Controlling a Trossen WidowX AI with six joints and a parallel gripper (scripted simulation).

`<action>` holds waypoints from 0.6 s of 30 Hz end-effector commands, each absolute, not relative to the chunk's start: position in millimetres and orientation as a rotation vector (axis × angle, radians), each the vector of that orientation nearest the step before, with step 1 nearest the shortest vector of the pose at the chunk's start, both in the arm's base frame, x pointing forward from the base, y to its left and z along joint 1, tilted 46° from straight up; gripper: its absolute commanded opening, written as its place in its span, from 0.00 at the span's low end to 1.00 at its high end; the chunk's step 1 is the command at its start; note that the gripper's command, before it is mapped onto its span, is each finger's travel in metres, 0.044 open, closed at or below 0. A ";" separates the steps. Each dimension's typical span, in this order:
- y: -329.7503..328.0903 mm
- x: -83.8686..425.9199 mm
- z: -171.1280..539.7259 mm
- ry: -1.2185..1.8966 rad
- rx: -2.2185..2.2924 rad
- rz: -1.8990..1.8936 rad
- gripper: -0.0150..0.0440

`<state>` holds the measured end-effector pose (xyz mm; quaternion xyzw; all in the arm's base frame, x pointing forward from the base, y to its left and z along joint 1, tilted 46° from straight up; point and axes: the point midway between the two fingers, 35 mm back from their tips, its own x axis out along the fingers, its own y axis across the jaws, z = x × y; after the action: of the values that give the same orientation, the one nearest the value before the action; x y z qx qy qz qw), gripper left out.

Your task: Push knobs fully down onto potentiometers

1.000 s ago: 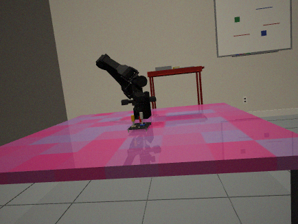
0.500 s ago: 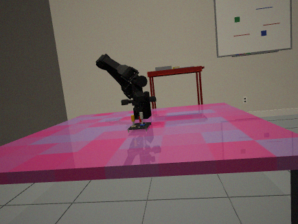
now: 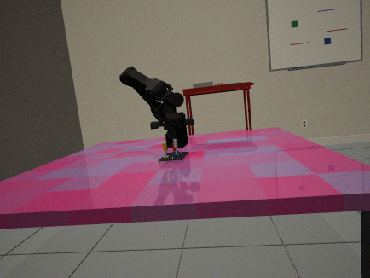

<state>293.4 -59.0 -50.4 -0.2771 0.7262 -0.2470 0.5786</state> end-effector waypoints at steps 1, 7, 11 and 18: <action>-53.2 295.8 -45.8 1.695 -0.642 -0.579 0.25; -54.0 293.7 -47.6 1.702 -0.653 -0.575 0.39; -54.0 293.7 -47.6 1.702 -0.653 -0.575 0.57; -31.0 311.6 -39.4 1.653 -0.628 -0.501 0.34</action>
<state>298.5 -43.9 -46.9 -0.2791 0.7274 -0.2273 0.5842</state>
